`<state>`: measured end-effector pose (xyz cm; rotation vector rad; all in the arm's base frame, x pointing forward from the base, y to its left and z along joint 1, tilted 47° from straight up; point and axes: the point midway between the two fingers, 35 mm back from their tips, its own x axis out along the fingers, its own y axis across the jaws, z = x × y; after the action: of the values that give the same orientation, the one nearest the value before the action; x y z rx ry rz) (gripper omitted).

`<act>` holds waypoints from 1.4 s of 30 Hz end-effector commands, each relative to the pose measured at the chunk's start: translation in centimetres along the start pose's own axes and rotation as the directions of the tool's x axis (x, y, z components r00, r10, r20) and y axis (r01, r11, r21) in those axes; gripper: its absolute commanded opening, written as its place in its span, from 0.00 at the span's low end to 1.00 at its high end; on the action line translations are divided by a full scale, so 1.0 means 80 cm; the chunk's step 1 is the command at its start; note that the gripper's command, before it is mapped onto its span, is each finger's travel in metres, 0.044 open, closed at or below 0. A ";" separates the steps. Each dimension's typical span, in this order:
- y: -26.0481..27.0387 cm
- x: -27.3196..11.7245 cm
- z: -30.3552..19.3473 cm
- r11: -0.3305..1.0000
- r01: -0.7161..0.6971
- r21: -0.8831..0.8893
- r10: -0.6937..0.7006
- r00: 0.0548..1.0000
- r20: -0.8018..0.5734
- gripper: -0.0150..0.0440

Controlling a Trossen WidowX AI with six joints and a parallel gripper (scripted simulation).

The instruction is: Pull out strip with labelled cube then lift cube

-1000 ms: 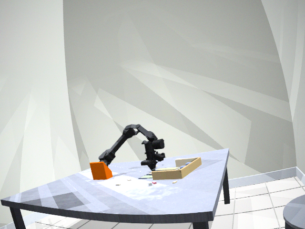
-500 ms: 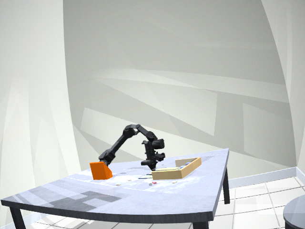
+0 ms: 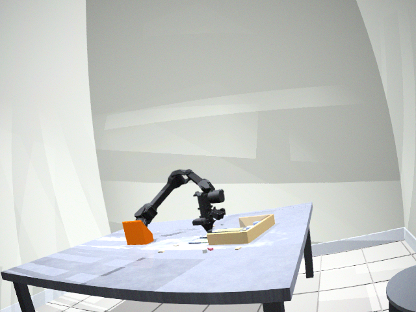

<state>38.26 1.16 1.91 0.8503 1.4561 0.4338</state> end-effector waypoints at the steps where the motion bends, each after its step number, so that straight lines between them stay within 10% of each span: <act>1: 0.001 0.006 0.000 1.000 -0.004 0.001 0.004 1.000 -0.008 0.25; 42: 0.001 0.008 -0.053 1.000 -0.004 0.003 0.005 1.000 -0.009 0.25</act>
<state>35.18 1.96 2.22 0.8508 1.4405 0.4343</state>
